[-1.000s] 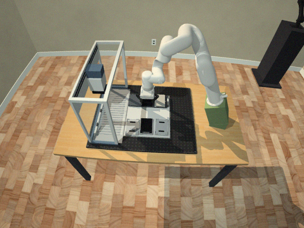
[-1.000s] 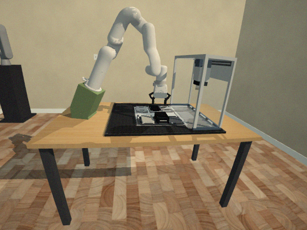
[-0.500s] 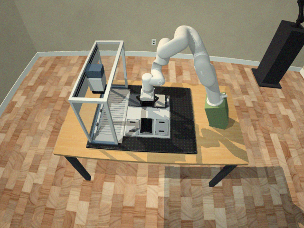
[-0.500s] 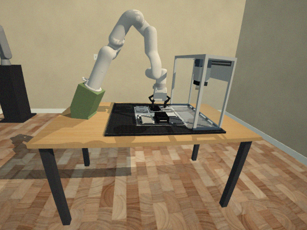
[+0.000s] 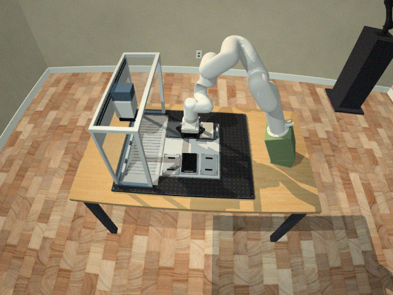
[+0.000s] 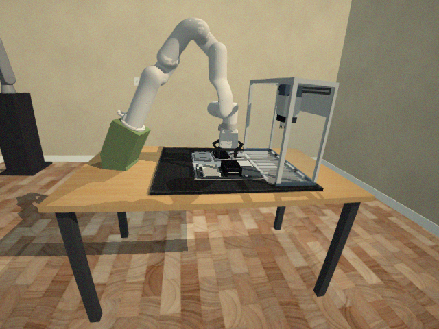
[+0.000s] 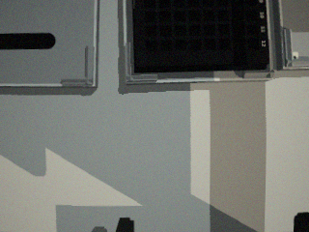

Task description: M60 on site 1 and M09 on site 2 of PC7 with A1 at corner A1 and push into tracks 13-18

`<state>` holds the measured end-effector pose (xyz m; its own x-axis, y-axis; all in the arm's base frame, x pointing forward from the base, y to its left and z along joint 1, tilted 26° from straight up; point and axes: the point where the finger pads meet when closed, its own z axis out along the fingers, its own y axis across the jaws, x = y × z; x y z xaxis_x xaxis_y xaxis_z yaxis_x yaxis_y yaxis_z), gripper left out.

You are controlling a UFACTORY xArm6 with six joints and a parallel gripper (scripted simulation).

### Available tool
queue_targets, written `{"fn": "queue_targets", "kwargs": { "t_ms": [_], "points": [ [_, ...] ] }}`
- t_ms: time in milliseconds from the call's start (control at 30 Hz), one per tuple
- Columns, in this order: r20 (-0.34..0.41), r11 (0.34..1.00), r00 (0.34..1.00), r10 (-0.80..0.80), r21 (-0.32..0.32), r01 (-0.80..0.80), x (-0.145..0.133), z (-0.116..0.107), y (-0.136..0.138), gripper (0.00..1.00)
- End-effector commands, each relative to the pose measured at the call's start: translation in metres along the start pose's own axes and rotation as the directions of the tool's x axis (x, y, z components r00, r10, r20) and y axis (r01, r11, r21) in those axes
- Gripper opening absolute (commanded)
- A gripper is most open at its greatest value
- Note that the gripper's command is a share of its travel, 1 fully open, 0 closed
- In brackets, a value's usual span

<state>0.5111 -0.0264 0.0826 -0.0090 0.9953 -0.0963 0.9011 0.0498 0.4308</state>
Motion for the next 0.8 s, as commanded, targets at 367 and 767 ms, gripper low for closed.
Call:
{"fn": "queue_targets", "kwargs": {
  "t_ms": [367, 767],
  "points": [
    [0.002, 1.0, 1.0, 0.0, -0.004, 0.0, 0.0, 0.02, 0.002, 1.0],
    [0.002, 1.0, 1.0, 0.0, -0.004, 0.0, 0.0, 0.027, 0.002, 1.0]
  ]
}}
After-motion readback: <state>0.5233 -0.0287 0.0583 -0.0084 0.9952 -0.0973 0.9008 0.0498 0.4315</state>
